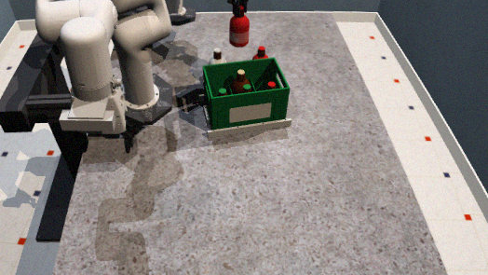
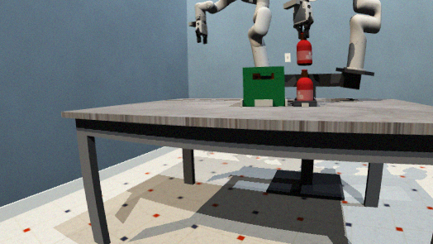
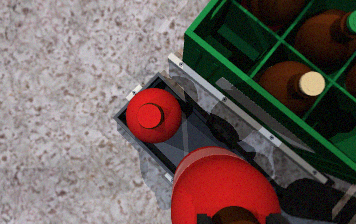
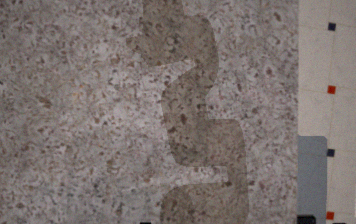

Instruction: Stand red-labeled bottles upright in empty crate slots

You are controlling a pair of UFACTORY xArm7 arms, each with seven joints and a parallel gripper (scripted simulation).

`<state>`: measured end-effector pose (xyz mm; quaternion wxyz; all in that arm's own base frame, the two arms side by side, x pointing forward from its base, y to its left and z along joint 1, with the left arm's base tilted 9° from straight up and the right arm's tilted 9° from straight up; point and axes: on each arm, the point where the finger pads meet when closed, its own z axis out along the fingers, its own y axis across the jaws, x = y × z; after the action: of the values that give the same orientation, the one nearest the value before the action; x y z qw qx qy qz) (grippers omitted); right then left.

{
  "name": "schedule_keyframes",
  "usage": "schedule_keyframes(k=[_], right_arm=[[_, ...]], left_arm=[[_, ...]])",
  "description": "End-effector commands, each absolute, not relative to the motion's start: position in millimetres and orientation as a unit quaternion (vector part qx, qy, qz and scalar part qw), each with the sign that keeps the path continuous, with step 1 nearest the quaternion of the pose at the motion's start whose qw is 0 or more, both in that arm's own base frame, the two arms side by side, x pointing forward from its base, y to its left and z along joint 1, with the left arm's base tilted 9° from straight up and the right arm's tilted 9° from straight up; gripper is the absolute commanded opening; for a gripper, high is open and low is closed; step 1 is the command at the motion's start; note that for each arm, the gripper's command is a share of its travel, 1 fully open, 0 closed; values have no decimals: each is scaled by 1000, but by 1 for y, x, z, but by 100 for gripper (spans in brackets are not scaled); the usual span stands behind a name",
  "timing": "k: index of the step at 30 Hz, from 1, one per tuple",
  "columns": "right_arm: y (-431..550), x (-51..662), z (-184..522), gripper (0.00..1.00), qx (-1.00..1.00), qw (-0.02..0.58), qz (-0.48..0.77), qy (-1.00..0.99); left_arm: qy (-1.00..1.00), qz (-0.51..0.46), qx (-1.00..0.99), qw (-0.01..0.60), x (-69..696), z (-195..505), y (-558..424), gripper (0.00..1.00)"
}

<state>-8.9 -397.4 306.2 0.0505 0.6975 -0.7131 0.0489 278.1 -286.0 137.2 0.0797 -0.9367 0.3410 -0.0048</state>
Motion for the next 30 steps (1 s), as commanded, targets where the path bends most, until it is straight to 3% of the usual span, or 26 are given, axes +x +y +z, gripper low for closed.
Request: schedule_keyframes(k=[1, 30], right_arm=[[-398, -9, 308, 100, 697, 52, 50, -713], [-398, -9, 308, 100, 697, 52, 50, -713]], left_arm=[[341, -7, -937, 79, 279, 138, -287, 0], [341, -6, -937, 79, 276, 137, -294, 0]])
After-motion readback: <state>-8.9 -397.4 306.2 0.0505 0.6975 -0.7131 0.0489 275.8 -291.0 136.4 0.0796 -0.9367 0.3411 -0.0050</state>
